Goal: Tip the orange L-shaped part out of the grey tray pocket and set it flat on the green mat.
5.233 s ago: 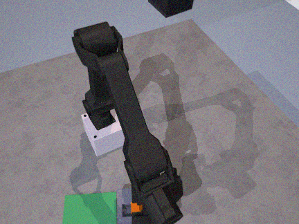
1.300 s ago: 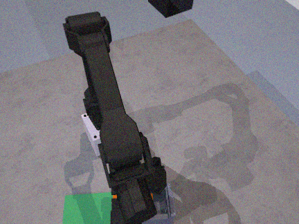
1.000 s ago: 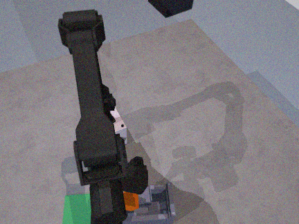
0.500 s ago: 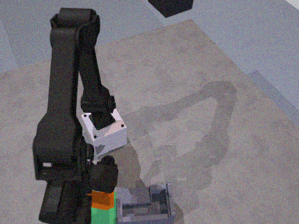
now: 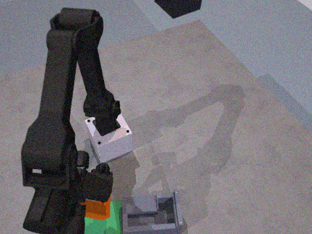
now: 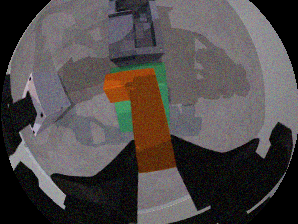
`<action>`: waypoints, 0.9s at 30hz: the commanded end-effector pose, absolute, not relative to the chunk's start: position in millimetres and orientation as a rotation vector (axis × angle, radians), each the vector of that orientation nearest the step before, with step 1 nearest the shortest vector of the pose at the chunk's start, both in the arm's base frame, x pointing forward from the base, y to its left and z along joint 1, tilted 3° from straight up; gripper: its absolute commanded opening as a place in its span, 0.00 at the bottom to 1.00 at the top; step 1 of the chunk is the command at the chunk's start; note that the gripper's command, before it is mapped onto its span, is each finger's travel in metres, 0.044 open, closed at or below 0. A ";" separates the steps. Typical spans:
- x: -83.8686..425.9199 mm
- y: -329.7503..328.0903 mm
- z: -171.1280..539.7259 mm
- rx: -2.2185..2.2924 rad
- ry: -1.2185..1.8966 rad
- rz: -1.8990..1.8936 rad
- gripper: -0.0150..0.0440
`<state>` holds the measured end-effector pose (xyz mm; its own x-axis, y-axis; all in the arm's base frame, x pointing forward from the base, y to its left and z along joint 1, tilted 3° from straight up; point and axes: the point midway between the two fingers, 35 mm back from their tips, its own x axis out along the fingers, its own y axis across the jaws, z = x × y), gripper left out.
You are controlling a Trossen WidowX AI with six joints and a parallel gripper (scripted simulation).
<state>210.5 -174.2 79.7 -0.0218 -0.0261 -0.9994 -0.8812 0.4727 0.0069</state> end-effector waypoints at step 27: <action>207.7 -175.9 30.6 -0.856 1.440 0.840 0.25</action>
